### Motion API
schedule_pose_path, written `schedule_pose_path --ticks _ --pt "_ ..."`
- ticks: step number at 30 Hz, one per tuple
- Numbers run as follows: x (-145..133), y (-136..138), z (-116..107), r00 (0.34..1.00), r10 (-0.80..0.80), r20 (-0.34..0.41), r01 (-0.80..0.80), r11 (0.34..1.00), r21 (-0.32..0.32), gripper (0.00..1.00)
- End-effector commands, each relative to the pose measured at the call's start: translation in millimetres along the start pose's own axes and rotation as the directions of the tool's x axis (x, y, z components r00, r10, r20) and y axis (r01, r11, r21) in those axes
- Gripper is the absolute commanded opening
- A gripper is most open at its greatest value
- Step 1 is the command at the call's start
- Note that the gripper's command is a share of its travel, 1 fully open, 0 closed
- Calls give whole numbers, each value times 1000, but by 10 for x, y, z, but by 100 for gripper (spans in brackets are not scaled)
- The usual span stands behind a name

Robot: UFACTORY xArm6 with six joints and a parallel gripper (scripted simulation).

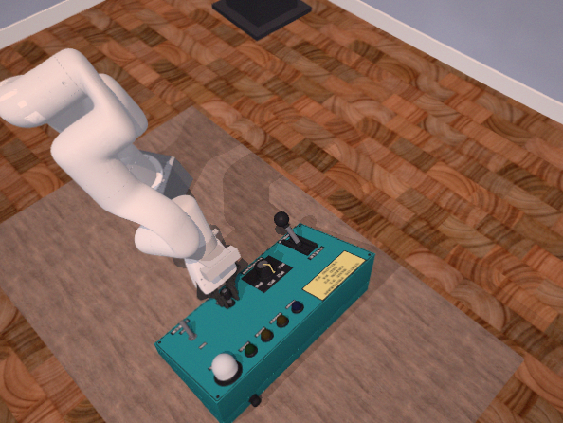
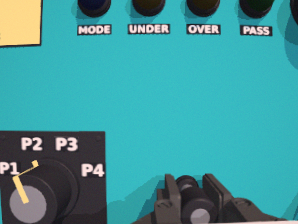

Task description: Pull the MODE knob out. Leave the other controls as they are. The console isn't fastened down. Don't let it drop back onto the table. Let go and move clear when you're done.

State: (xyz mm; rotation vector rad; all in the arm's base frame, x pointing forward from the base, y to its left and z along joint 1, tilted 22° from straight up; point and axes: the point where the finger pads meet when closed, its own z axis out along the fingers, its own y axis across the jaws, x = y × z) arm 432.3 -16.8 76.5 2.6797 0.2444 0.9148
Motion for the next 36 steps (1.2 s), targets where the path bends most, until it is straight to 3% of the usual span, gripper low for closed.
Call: schedule_pose_path --ticks 1,36 --pt "13 1 -3 1000 0 -2 0 1000 0 0" --pt "13 1 -36 1000 0 -2 0 1000 0 0"
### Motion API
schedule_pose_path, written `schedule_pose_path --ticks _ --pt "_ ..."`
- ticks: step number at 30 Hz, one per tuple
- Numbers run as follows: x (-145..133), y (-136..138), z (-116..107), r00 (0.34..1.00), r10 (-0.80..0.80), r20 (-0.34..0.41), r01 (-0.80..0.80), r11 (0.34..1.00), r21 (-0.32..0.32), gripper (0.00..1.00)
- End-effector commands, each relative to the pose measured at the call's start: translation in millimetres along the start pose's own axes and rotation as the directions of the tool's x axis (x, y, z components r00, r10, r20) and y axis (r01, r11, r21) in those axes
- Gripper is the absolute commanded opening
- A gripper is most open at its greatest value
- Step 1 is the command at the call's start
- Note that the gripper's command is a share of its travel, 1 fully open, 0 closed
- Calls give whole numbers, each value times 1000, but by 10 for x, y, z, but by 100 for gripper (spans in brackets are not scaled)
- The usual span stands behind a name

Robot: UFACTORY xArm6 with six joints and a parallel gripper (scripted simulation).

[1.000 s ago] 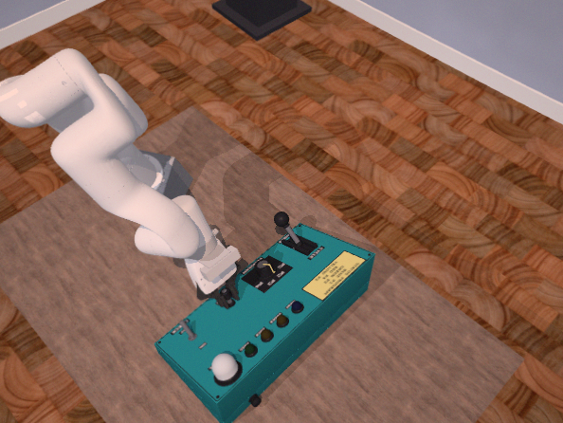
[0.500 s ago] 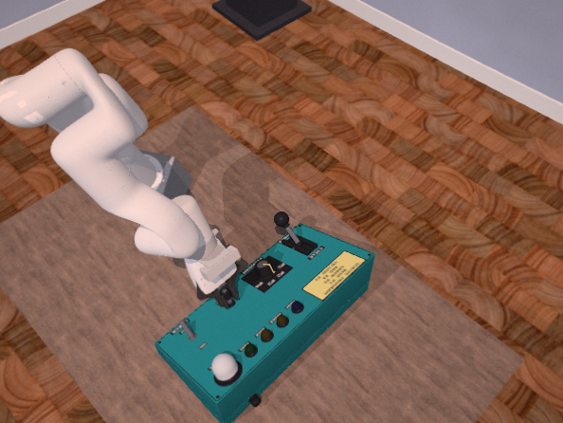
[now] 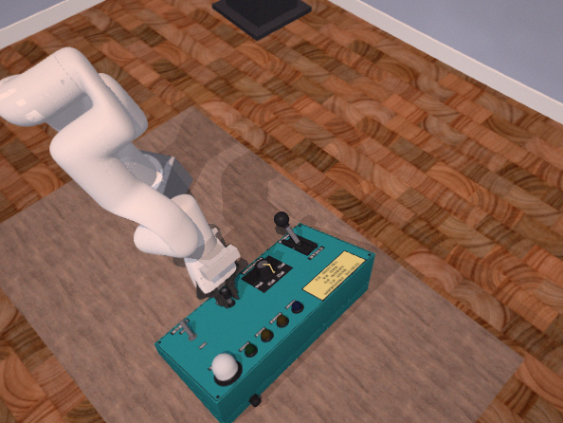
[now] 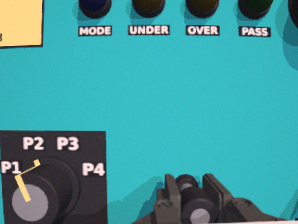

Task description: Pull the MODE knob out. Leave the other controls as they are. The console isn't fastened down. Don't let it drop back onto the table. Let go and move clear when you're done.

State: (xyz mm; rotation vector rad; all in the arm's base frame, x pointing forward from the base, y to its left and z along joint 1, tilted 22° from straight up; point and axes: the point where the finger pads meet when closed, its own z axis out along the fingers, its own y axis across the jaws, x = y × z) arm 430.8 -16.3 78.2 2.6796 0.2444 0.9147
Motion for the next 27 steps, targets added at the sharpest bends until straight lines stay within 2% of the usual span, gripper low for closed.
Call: schedule_pose_path --ticks 1,27 --pt "13 1 -16 1000 0 -2 0 1000 0 0" --pt "13 1 -92 1000 0 -2 0 1000 0 0"
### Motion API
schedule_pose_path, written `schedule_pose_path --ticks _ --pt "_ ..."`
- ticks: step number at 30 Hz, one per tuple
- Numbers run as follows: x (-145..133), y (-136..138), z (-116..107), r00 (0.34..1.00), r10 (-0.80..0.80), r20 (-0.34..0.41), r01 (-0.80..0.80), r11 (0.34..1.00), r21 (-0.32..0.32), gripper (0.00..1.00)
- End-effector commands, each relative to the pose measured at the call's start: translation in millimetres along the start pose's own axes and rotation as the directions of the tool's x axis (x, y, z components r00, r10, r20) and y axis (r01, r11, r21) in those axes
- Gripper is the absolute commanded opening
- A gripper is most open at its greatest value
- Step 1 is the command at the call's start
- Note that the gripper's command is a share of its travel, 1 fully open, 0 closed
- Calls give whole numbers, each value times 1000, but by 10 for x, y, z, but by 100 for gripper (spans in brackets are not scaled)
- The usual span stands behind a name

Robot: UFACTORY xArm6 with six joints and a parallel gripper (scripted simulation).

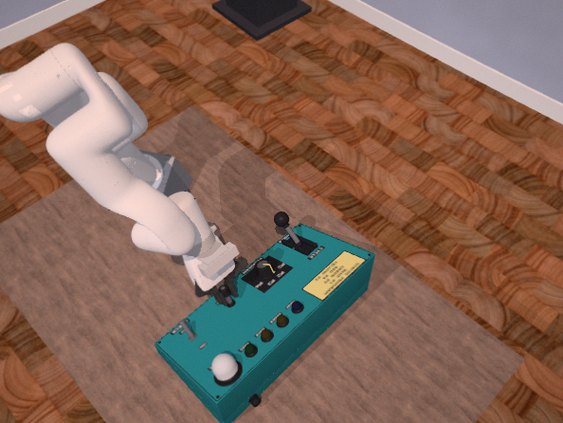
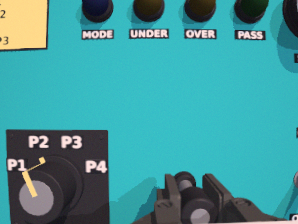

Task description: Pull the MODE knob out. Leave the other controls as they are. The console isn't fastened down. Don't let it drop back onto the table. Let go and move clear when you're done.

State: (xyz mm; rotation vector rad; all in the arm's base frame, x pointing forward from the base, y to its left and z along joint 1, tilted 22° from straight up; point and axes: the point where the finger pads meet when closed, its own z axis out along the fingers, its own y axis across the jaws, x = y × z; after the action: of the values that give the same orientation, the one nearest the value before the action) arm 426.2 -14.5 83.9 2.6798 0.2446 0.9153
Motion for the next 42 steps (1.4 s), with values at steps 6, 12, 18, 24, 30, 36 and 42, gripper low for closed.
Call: schedule_pose_path --ticks 6,12,18,24,30,36,42 --pt "13 1 -28 1000 0 -2 0 1000 0 0" --pt "13 1 -42 1000 0 -2 0 1000 0 0" --pt "13 1 -53 1000 0 -2 0 1000 0 0" --pt "13 1 -58 1000 0 -2 0 1000 0 0" --pt "13 1 -63 1000 0 -2 0 1000 0 0" --pt "13 1 -64 1000 0 -2 0 1000 0 0" --pt "13 1 -65 1000 0 -2 0 1000 0 0"
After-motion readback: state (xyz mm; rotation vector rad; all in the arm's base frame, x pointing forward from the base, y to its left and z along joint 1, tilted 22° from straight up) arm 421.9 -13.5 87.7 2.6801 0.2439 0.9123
